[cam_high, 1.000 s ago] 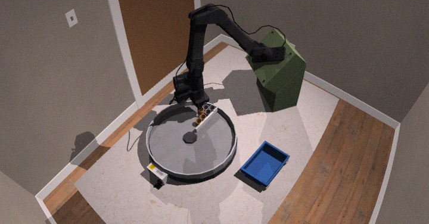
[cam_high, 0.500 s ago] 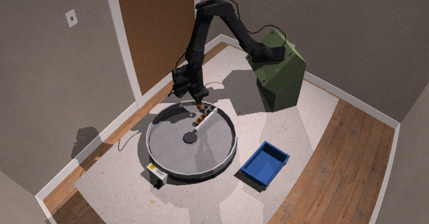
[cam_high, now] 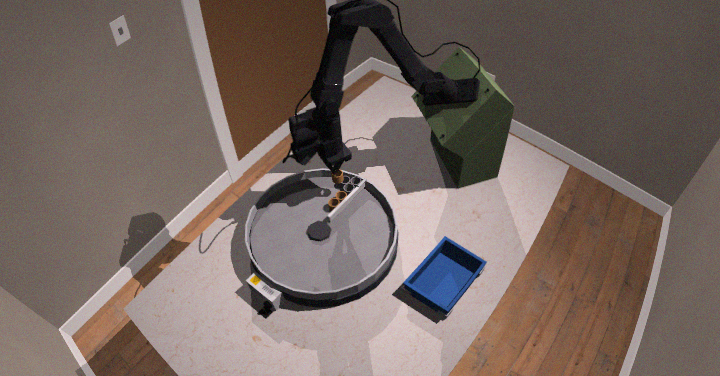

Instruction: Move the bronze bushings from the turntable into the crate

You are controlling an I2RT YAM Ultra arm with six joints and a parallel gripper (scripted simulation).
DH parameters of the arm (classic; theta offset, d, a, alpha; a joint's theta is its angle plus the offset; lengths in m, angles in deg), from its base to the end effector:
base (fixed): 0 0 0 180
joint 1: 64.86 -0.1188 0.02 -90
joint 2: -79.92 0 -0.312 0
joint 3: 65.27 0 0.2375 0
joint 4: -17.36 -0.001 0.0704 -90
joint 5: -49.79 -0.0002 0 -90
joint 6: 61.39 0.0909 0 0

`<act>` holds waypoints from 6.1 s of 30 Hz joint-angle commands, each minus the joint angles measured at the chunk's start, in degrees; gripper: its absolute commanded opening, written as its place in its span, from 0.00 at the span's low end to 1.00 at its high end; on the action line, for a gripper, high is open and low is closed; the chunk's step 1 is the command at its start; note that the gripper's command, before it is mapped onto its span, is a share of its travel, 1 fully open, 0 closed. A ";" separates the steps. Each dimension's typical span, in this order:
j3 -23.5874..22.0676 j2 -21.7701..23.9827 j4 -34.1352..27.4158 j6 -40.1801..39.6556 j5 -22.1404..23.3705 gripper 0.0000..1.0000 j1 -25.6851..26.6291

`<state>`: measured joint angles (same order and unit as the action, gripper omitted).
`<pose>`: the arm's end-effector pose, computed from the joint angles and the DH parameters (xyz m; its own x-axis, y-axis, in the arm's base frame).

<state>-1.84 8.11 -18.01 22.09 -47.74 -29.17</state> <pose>0.2157 -0.1684 0.2695 -0.6324 0.3157 -0.7074 0.5872 0.7909 -0.1721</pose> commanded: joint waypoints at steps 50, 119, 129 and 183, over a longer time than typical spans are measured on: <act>-5.46 -1.17 3.59 11.69 -11.63 0.00 -16.53; 33.60 -53.39 -10.79 62.77 -38.31 0.00 -66.27; 33.58 -52.88 -11.33 63.16 -38.11 0.00 -66.32; 34.92 -53.26 -11.58 63.69 -38.44 0.00 -66.94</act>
<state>31.31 -46.93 -29.79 85.38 -85.20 -94.15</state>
